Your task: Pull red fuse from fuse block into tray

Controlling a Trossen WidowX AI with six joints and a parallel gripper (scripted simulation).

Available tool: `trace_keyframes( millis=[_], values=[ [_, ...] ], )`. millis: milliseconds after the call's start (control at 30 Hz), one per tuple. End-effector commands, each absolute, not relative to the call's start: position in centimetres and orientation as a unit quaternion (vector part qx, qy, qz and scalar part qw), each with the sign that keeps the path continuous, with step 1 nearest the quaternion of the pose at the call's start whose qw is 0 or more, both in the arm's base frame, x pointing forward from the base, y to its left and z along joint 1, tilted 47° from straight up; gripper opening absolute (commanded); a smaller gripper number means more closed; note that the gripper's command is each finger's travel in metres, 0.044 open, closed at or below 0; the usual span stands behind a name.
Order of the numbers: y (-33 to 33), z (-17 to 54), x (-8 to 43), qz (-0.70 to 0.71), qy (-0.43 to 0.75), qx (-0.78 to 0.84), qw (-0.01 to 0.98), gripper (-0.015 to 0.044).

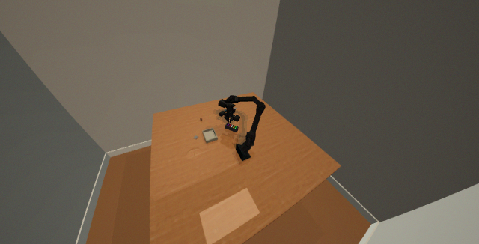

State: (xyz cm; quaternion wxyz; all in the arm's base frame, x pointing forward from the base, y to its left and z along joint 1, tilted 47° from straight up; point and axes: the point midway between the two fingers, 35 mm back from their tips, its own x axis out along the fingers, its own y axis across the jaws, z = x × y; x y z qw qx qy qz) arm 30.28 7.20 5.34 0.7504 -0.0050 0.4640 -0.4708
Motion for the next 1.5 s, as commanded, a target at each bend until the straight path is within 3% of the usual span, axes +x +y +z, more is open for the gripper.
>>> trace_keyframes(
  millis=[0,1467],
  values=[
    [6.8,5.0,30.2,-0.471,0.467,-0.007,0.748,0.0074],
    [4.5,3.2,30.1,-0.472,0.466,-0.008,0.748,0.0074]
  ],
)
